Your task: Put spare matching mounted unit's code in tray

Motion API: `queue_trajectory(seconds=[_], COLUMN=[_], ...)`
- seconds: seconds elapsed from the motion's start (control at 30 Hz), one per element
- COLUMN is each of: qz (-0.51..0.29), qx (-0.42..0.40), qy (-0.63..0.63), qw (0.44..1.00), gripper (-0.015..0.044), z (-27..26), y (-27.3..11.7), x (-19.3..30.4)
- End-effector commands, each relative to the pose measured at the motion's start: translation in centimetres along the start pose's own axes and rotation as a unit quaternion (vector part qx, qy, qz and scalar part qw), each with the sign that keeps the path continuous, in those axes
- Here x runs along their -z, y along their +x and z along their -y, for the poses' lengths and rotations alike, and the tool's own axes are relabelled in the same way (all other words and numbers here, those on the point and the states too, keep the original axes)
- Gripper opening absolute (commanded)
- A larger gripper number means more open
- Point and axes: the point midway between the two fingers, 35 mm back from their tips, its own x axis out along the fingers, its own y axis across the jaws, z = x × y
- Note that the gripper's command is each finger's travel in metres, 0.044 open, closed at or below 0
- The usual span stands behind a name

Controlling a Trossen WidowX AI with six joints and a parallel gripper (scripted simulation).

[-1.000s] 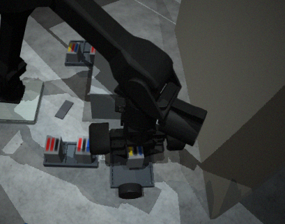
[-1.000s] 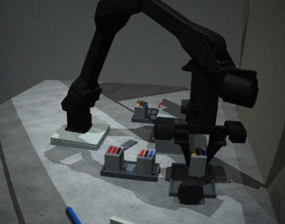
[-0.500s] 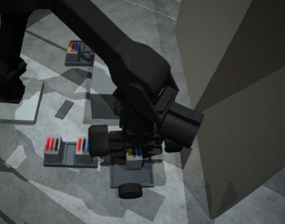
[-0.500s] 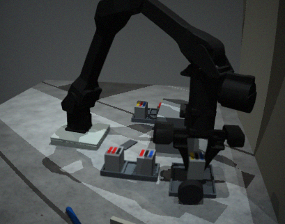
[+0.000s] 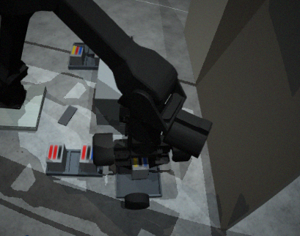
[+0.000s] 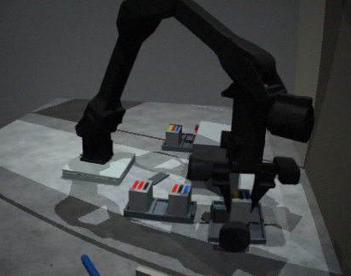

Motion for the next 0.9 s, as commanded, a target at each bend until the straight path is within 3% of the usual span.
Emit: queue_trajectory(seconds=[0.0,0.33,0.4,0.63,0.87], qz=[0.000,0.000,0.000,0.002,-0.006], qx=[0.000,0.000,0.000,0.001,0.009], qy=[0.000,0.000,0.000,-0.002,0.000], qw=[1.000,1.000,1.000,1.000,1.000], gripper=[0.0184,0.0440,0.0440,0.0440,0.0440], z=[0.0,0.0,0.1,0.0,0.2], y=[0.0,0.0,-1.0,-10.4,-10.5], x=[0.0,0.0,0.1,0.0,0.2])
